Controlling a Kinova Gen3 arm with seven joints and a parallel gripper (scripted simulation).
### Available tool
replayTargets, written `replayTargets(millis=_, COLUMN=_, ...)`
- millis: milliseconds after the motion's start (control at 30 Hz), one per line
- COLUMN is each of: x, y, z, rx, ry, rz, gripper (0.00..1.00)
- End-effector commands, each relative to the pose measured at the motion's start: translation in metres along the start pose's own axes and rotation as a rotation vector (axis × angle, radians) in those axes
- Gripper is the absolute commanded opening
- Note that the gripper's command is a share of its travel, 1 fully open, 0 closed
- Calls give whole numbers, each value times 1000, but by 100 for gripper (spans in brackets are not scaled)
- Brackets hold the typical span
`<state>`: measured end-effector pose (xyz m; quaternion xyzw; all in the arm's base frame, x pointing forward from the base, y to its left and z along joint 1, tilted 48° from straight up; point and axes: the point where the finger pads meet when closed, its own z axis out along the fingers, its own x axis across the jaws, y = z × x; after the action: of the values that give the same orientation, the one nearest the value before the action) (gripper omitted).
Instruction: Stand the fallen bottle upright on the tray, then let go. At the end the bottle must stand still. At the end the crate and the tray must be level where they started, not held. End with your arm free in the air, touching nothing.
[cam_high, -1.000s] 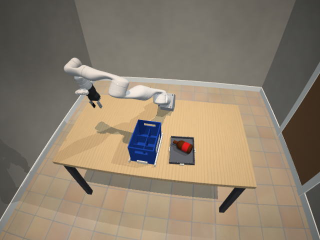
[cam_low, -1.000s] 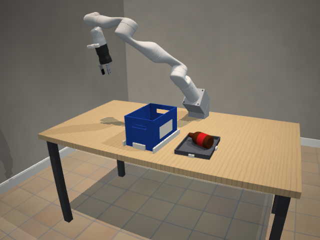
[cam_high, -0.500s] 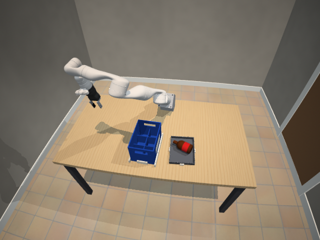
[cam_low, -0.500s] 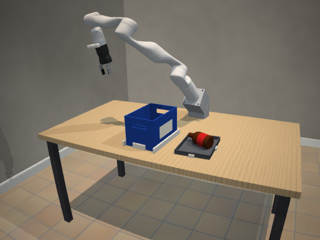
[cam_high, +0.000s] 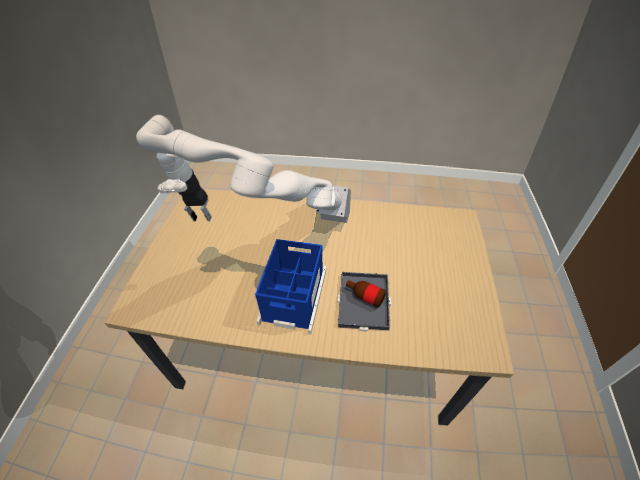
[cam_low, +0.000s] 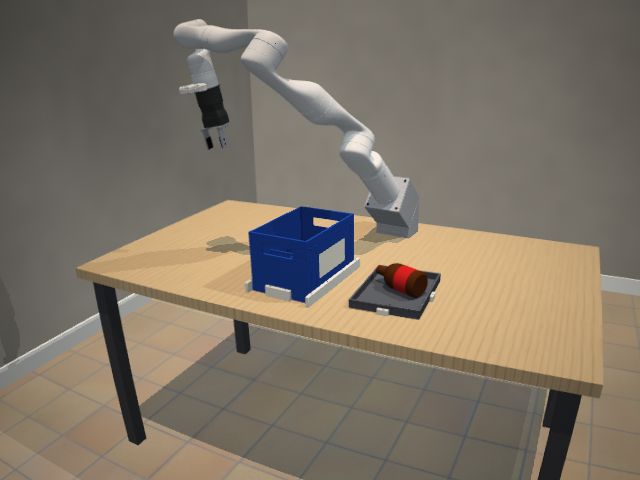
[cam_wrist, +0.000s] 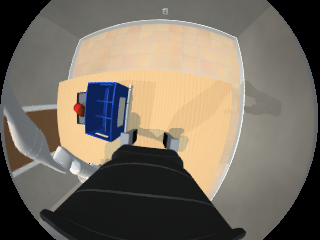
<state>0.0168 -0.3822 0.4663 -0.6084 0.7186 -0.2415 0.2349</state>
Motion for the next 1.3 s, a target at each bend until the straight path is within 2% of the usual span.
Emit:
replayTargets(millis=0, x=-27, y=-23, z=-9, rx=25, ry=32, rz=-67, gripper=100)
replayTargets(millis=133, x=-67, y=-44, z=-13, rx=51, ry=53, rz=-140, gripper=100)
replayTargets(millis=300, x=-130, y=-71, z=-12, rx=85, ry=78, rz=-255, gripper=100)
replayTargets(millis=400, x=-131, y=-71, z=-12, rx=85, ry=79, rz=-255, gripper=100)
replayTargets(millis=567, x=-206, y=-92, z=1, rx=115, ry=102, rz=-392, gripper=100)
replayTargets(millis=600, x=-218, y=-94, z=4, rx=119, ry=105, rz=-415, gripper=100)
replayTargets(millis=633, x=-221, y=-95, z=5, rx=120, ry=106, rz=-421, gripper=100)
replayTargets(millis=733, x=-268, y=-100, z=20, rx=131, ry=118, rz=-508, gripper=100)
replayTargets(millis=767, x=-269, y=-100, z=20, rx=132, ry=118, rz=-510, gripper=100)
replayTargets(millis=867, x=-314, y=-101, z=40, rx=138, ry=132, rz=-600, gripper=100)
replayTargets(millis=933, x=-314, y=-101, z=40, rx=138, ry=132, rz=-600, gripper=100)
replayTargets(millis=1100, x=-380, y=-91, z=81, rx=139, ry=151, rz=-745, gripper=100)
replayTargets(millis=1267, x=-432, y=-70, z=128, rx=128, ry=167, rz=-877, gripper=100)
